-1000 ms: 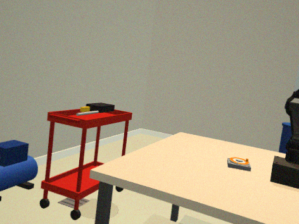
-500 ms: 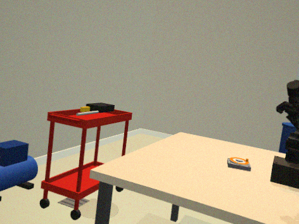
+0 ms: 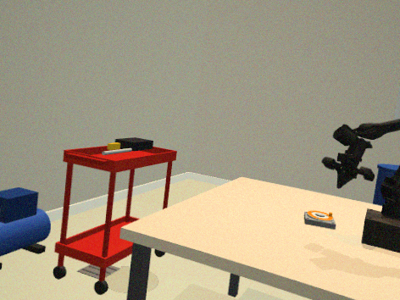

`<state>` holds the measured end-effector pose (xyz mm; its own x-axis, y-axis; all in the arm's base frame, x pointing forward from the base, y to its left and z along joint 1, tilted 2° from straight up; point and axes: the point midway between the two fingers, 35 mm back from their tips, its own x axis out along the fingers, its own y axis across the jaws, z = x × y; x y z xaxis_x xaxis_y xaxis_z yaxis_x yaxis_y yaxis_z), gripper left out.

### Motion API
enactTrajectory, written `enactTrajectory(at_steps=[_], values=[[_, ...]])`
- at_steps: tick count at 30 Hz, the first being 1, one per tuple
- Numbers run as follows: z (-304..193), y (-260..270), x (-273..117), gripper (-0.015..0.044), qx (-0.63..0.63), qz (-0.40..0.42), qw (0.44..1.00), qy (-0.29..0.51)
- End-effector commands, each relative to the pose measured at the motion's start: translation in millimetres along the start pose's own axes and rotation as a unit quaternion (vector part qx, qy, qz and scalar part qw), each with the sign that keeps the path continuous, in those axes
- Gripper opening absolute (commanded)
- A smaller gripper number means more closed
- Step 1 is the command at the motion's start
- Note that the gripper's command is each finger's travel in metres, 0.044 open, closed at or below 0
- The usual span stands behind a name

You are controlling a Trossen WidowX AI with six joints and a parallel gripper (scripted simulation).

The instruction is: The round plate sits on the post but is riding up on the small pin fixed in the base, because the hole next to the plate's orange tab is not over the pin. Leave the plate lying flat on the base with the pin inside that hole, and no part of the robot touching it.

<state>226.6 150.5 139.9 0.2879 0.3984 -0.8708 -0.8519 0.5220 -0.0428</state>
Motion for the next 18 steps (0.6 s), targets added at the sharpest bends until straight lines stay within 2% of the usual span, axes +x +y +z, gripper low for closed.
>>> enactTrajectory(at_steps=[1, 7, 9, 15, 18], values=[[-30, -27, 9, 0.0000, 0.091, -0.022, 0.995, 0.043], [-105, -76, 15, 0.0000, 0.291, -0.073, 0.946, 0.125], [-115, -80, 15, 0.0000, 0.314, -0.078, 0.937, 0.133], [-202, -96, 13, 0.0000, 0.515, -0.117, 0.823, 0.209], [-218, -93, 13, 0.0000, 0.553, -0.123, 0.793, 0.223]])
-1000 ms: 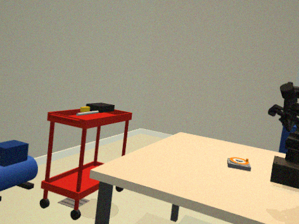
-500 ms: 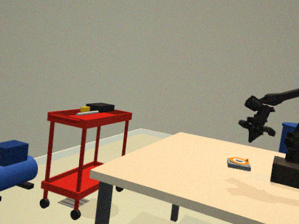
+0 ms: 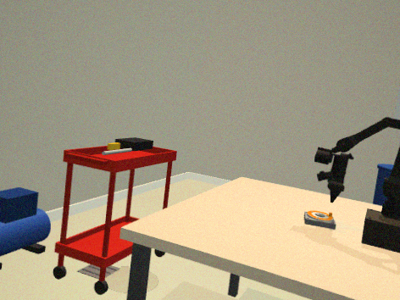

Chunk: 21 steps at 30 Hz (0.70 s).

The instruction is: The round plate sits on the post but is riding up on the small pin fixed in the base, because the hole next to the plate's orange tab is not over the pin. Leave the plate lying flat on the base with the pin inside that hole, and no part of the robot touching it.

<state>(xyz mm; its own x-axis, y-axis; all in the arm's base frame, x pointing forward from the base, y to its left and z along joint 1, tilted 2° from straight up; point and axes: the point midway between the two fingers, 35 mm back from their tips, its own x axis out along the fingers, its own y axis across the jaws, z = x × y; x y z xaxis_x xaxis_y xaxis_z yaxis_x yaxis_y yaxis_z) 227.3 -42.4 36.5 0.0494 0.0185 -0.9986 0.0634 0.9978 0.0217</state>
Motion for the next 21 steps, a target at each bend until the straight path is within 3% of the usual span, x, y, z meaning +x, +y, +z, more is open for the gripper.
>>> enactTrajectory(at_steps=[1, 21], values=[[-14, -17, 11, 0.0000, 0.066, -0.012, 0.997, 0.030], [-17, -16, 59, 0.0000, 0.066, -0.011, 0.997, 0.030]])
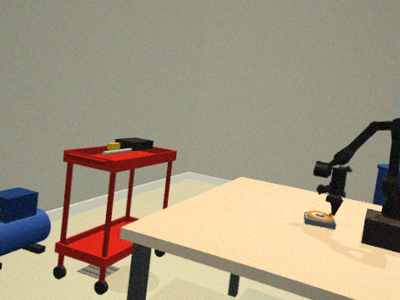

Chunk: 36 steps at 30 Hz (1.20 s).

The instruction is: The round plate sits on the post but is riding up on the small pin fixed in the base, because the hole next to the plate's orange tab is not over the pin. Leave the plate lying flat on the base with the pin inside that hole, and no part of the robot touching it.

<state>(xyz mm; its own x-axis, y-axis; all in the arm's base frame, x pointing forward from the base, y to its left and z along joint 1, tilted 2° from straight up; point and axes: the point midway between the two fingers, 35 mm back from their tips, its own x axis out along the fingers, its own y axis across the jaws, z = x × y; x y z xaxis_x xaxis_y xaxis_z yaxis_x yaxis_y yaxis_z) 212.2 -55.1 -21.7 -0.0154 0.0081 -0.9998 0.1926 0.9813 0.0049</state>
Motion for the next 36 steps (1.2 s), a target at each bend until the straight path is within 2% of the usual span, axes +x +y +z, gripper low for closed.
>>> enactTrajectory(at_steps=[1, 36], values=[[1, -2, 2, 0.0000, 0.001, -0.002, 1.000, -0.002], [29, -41, 0, 0.0000, 0.001, -0.004, 1.000, -0.003]])
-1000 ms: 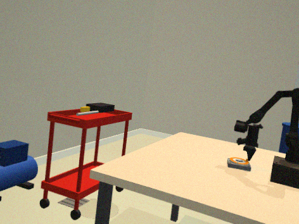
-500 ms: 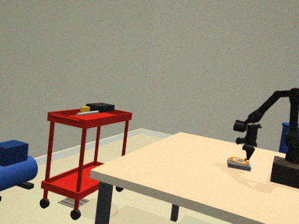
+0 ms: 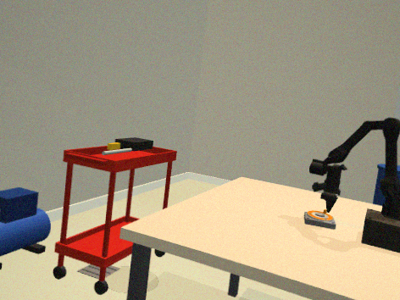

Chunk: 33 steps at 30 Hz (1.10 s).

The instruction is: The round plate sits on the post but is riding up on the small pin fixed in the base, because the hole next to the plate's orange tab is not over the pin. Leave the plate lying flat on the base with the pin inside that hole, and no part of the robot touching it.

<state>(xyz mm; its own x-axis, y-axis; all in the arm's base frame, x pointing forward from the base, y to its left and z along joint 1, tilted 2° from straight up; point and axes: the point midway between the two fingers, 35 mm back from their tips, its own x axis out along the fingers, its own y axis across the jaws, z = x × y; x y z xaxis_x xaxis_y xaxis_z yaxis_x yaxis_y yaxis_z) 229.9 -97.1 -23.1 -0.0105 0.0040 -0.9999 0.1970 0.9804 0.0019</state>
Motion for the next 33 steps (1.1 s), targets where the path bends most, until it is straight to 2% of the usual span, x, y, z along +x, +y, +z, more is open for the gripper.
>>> enactTrajectory(at_steps=[1, 26, 33], values=[[5, -4, -1, 0.0000, -0.001, -0.002, 1.000, 0.000], [22, -8, -3, 0.0000, -0.001, -0.002, 1.000, -0.001], [22, -7, -37, 0.0000, -0.001, -0.002, 1.000, -0.001]])
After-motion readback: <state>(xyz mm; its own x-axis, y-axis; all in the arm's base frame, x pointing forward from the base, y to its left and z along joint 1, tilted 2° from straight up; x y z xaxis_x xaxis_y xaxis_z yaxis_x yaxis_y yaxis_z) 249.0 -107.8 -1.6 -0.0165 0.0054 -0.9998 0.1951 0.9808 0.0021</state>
